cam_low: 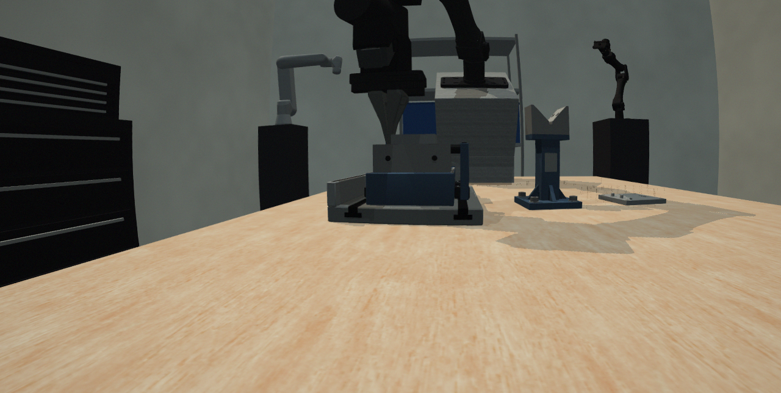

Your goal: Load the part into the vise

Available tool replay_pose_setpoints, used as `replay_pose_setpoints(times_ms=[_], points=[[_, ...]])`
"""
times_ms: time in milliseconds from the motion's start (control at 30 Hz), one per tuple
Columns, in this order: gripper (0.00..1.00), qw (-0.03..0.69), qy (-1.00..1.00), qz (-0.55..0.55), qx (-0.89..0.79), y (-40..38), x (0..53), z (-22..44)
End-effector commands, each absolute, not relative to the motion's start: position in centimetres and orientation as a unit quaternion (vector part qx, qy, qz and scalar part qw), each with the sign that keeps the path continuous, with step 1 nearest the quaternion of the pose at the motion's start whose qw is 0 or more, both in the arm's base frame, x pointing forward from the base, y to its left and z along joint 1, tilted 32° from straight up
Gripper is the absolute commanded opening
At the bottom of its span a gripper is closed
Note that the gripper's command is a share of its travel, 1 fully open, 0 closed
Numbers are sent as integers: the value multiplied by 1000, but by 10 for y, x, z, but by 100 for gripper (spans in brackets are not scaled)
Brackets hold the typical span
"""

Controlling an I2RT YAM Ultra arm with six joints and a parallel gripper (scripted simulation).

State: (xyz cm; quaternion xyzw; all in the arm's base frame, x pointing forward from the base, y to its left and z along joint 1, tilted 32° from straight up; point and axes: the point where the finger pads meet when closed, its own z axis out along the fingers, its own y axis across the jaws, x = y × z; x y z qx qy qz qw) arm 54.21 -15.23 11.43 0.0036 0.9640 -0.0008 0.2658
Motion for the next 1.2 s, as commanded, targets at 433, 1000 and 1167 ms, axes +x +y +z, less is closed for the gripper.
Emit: replay_pose_setpoints(times_ms=[433, 1000, 1167], points=[[0, 285, 958, 5, -3, -141, 542, 136], [0, 284, 959, 5, -3, -141, 542, 136], [0, 284, 959, 5, -3, -141, 542, 136]])
